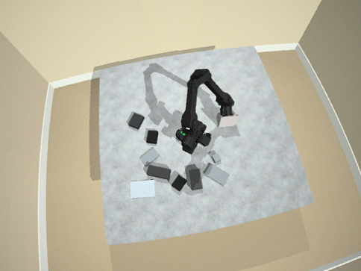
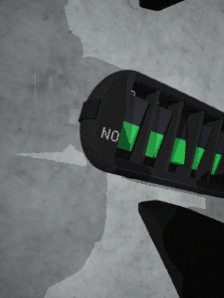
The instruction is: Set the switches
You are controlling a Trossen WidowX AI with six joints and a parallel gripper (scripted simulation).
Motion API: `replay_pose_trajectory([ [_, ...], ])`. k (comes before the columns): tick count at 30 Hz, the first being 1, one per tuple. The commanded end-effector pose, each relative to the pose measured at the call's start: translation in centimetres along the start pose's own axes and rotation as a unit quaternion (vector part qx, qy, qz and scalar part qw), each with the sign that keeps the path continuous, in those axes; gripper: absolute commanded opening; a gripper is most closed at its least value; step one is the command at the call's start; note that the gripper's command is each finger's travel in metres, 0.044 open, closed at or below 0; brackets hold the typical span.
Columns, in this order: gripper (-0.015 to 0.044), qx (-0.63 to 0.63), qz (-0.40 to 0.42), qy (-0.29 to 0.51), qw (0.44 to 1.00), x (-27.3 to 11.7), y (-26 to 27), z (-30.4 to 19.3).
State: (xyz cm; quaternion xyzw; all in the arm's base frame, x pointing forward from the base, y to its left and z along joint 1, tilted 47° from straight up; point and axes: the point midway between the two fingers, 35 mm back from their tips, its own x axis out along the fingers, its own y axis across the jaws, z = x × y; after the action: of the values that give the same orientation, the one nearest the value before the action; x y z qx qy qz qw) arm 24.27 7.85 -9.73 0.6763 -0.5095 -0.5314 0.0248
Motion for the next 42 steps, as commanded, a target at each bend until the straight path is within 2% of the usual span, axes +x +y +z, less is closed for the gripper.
replay_pose_trajectory([
  [1,0.044,0.002,0.008,-0.004,1.0,0.0,0.3,0.0],
  [4,0.044,0.002,0.008,-0.004,1.0,0.0,0.3,0.0],
  [12,0.023,0.138,0.011,-0.001,0.99,2.3,6.1,-4.8],
  [21,0.0,0.142,0.011,-0.001,0.99,2.3,6.3,-4.9],
  [41,0.0,0.139,0.012,-0.003,0.99,2.3,6.3,-4.9],
  [42,0.0026,0.139,0.012,-0.003,0.99,2.1,6.3,-4.9],
])
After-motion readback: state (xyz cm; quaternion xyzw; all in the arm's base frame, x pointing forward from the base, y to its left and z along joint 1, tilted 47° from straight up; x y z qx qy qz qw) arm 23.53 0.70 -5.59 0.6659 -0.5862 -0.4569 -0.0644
